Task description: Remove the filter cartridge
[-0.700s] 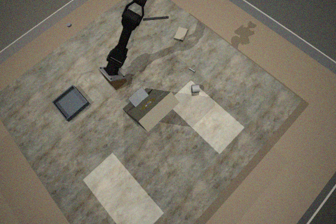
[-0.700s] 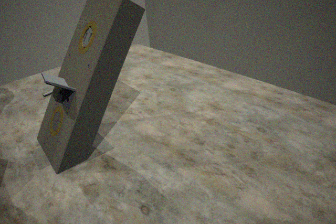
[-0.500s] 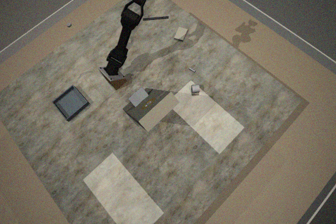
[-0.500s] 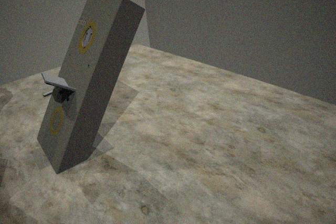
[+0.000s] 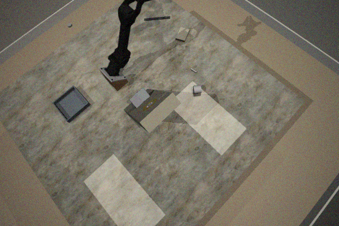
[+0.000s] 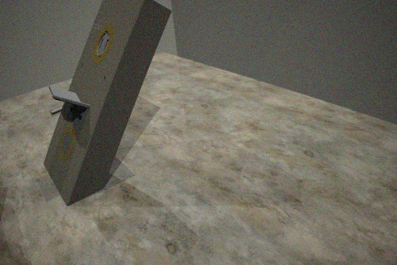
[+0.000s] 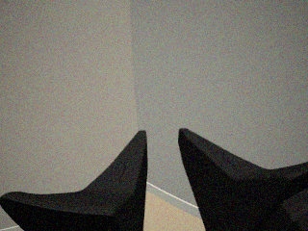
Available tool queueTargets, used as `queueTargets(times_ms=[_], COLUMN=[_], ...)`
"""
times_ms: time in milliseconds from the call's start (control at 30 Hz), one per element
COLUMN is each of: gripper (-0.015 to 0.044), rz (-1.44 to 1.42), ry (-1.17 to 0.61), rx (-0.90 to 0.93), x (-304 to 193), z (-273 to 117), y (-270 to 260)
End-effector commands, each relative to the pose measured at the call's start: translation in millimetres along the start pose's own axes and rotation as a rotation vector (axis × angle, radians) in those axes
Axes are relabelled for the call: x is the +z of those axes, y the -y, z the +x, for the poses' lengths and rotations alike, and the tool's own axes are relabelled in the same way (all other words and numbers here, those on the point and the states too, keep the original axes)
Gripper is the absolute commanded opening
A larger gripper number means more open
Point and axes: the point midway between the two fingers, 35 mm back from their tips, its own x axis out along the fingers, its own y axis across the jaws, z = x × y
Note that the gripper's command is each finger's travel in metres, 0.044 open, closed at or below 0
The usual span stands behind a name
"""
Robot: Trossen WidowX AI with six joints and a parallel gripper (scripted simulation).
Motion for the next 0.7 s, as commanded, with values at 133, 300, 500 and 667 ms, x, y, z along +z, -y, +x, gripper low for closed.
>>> queueTargets(times_ms=[133,300,500,667], gripper=[0.0096,0.0096,0.0096,0.0096], rz=[-0.064,-0.087,-0.096,-0.087], ry=[-0.332,-0.53,-0.749,-0.904], rx=[-0.227,-0.395,-0.623,-0.828], x=[-71,-100,-112,-104], z=[-63,-126,-223,-311], y=[68,109,146,160])
